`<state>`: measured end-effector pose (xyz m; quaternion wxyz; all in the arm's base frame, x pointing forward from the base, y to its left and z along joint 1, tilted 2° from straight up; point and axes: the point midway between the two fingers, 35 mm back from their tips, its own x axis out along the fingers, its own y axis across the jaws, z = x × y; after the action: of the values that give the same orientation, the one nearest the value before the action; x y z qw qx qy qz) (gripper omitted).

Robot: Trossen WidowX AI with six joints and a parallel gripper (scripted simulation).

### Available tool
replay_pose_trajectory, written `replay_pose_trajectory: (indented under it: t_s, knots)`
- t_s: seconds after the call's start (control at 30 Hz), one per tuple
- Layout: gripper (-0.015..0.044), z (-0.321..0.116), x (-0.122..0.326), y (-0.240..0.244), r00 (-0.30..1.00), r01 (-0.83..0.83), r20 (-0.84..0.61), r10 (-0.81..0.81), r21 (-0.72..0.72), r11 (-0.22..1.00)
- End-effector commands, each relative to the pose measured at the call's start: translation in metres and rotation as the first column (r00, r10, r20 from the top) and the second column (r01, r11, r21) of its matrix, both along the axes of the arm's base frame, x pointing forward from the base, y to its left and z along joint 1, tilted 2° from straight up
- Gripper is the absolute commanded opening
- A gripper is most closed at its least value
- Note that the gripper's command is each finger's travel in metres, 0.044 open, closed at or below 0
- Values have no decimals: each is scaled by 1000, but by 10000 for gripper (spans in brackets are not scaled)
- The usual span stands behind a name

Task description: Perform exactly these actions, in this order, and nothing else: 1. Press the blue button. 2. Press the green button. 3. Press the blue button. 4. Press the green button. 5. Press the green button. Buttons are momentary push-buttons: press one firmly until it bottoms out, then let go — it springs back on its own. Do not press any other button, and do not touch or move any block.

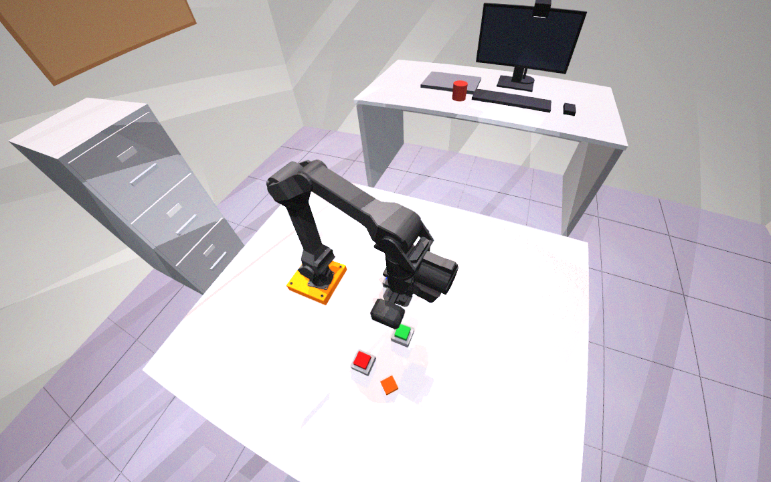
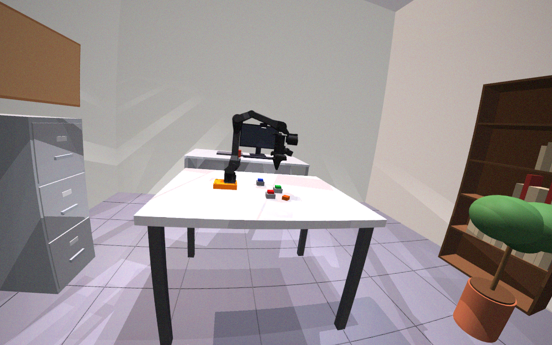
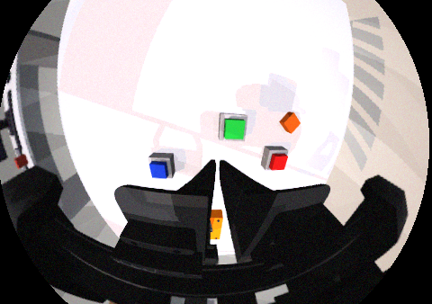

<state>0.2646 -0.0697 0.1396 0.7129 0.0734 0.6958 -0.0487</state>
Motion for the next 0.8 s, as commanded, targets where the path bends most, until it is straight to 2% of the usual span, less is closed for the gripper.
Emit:
replay_pose_trajectory:
  t_s: [0.0,0.17,0.37,0.77]
  knots:
    - [20,-2,8,-35,1000,-26,5,26,-5,1000]
    - [20,-4,8,-37,1000,-27,5,27,-6,1000]
    - [20,-62,10,-36,1000,-27,5,27,-5,1000]
    - [20,-75,10,-35,1000,-27,5,27,-5,1000]
